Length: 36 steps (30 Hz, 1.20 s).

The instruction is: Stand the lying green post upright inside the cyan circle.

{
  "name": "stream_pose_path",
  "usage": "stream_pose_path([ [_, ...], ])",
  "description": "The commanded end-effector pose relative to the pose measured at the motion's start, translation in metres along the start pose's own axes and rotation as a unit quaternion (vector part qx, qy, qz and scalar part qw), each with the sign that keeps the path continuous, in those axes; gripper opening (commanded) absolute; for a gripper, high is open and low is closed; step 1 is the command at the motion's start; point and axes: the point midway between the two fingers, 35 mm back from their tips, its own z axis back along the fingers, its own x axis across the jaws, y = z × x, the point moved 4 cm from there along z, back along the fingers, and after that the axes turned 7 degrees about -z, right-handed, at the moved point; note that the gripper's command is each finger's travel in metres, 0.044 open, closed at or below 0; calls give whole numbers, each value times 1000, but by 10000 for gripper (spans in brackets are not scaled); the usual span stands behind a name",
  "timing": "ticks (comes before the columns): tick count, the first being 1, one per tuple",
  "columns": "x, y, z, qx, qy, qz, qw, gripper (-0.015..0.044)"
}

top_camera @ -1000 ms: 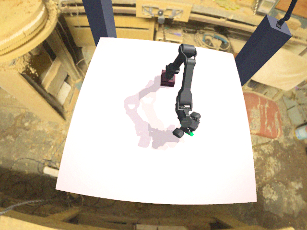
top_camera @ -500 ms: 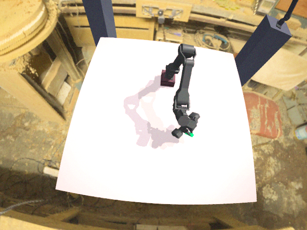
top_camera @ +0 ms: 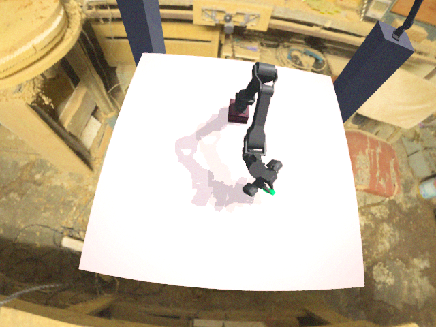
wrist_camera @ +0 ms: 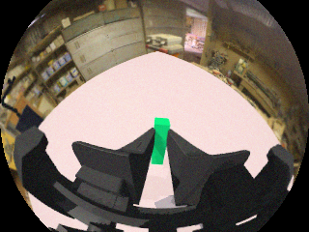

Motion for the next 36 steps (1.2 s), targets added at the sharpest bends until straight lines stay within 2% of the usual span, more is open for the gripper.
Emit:
stream_pose_path([
  [1,0,2,1,-9,-5,-4,1000,23],
  [36,-2,9,15,-101,-43,-1,994,23],
])
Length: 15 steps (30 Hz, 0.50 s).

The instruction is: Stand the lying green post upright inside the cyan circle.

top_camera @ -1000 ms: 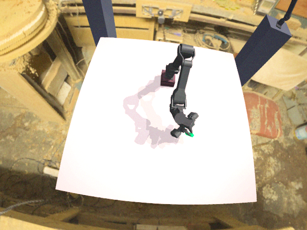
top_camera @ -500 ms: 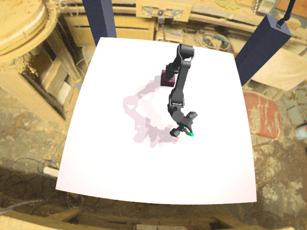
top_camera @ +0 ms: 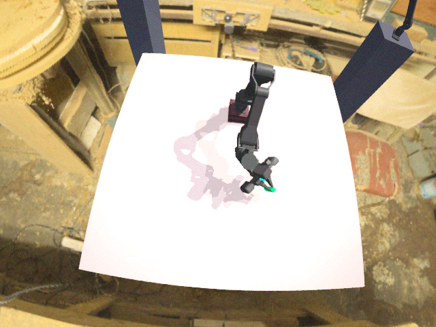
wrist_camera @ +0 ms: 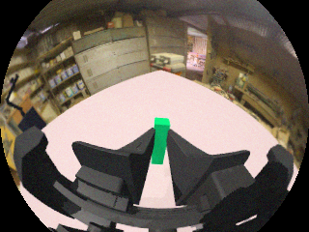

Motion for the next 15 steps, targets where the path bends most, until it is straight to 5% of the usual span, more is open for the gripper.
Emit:
stream_pose_path([
  [1,1,2,2,-7,-6,-3,1000,23],
  [15,4,5,10,-39,-24,3,999,23],
])
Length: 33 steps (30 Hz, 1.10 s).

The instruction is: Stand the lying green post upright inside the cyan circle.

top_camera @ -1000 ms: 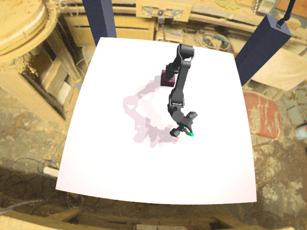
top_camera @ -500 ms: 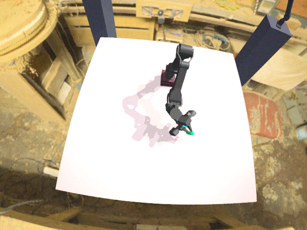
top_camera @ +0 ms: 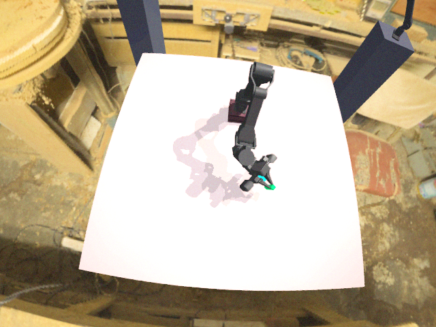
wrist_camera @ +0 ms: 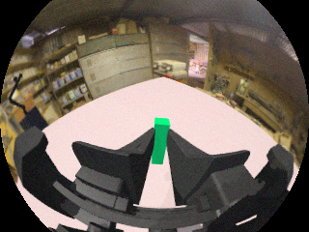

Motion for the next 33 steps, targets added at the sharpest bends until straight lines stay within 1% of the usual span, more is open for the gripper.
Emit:
stream_pose_path([
  [1,2,2,2,-6,-6,-2,1000,23],
  [33,15,6,25,-65,-54,23,996,23],
])
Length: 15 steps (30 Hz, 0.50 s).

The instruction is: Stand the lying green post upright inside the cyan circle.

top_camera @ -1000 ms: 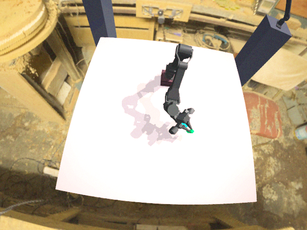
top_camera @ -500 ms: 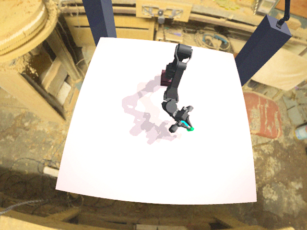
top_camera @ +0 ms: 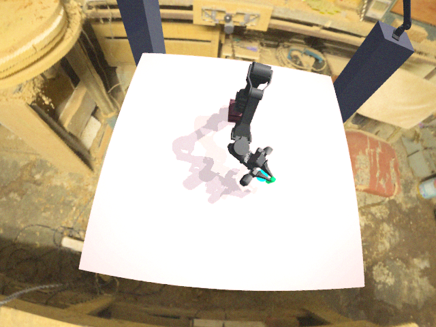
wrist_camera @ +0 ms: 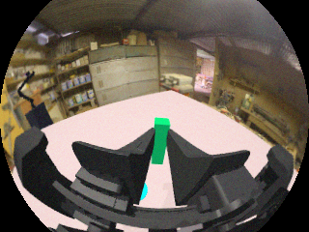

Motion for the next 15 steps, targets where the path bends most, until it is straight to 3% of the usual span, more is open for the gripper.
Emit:
stream_pose_path([
  [1,3,2,3,-4,-7,-1,1000,23],
  [15,13,3,13,-23,-29,13,999,23],
])
